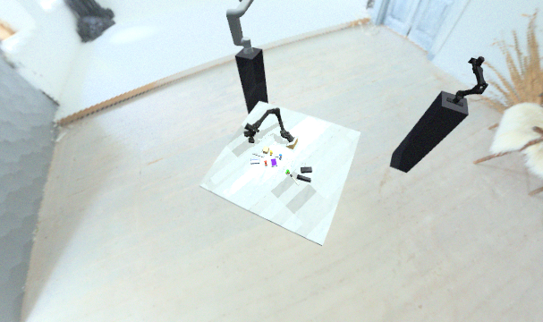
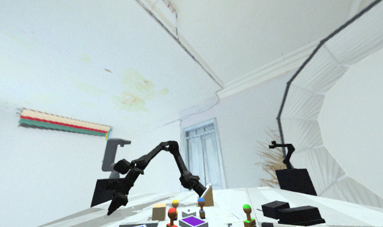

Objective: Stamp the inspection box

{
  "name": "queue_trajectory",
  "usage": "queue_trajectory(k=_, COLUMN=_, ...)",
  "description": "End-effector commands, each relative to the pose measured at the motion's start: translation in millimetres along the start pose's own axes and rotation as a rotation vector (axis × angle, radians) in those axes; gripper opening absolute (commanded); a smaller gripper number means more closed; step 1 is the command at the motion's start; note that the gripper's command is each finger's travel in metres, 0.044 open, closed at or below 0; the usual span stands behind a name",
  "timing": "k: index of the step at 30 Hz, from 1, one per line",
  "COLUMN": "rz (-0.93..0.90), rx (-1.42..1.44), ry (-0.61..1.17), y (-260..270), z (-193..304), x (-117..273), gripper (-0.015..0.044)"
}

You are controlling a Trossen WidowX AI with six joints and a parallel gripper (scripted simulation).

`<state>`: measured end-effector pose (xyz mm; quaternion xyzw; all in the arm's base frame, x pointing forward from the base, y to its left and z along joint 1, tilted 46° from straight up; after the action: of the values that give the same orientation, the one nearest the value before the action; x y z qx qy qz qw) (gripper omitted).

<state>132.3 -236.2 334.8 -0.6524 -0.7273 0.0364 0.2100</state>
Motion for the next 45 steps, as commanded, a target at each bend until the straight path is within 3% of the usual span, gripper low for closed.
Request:
queue_trajectory(k=1, rz=-0.210, rx=-0.022, ry=0.040, y=58, z=-3, x=5, gripper=0.0212)
queue_trajectory(k=11, rz=-0.487, rx=0.129, ry=0.213, y=179, z=10, x=44, gripper=0.0212)
queue_trajectory(k=21, rz=-0.601, rx=0.388, ry=0.382, y=279, z=63, x=117, gripper=0.0212)
queue_trajectory(k=33, rz=-0.525, rx=0.709, ry=0.509, y=365, z=167, x=225, gripper=0.0212)
queue_trajectory(k=42, rz=-0.379, rx=0.942, ry=0.436, y=376, z=274, x=312, gripper=0.0212)
queue_trajectory(k=45, rz=-0.364, rx=0.961, ry=0.421, y=372, z=287, x=320, gripper=0.0212)
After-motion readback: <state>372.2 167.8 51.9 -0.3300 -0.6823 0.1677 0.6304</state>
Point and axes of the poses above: the point midway between the two fingers, 35 mm back from their tips, its own x axis back along the fingers, its own y axis across the jaws, z = x × y, the point moved 9 cm from there along x, back along the fingers, and after that the axes turned 12 degrees about -x, right-handed, at the moved point
